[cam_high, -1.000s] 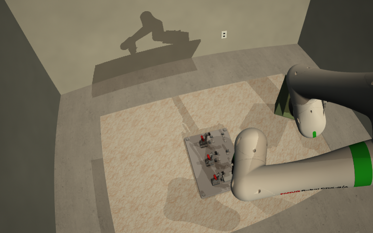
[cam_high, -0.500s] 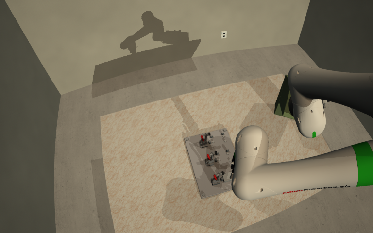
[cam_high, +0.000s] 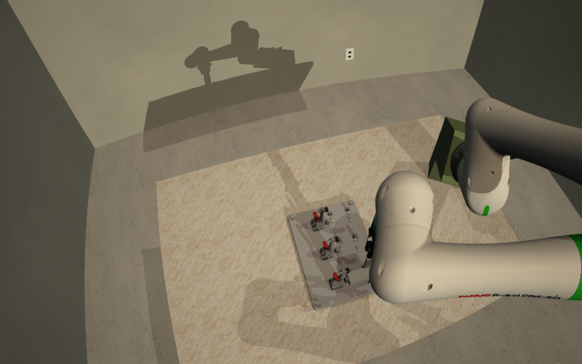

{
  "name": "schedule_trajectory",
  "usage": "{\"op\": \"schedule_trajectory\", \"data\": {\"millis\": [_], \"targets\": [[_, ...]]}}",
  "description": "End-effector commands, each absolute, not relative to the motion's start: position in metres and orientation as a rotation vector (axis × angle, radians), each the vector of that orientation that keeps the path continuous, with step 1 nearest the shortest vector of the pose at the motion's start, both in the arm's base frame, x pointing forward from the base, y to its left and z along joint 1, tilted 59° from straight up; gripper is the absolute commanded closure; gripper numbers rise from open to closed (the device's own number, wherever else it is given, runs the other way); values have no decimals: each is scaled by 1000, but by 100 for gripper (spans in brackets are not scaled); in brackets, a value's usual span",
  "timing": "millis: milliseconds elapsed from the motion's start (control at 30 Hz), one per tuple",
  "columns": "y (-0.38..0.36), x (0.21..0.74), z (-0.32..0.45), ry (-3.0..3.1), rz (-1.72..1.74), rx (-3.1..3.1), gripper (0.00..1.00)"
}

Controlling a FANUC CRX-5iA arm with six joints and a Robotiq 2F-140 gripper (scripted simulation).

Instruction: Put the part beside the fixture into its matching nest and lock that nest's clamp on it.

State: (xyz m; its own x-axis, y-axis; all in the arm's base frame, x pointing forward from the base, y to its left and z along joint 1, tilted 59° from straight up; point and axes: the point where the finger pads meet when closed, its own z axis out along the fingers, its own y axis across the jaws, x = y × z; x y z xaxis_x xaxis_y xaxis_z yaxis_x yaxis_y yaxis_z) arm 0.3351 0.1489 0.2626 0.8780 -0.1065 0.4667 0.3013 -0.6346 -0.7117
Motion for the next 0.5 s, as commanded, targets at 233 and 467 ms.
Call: {"op": "schedule_trajectory", "data": {"millis": [233,467], "targets": [[135,332,272,-147,-595,-2161,72],[130,342,272,-147,-595,-2161,72]]}}
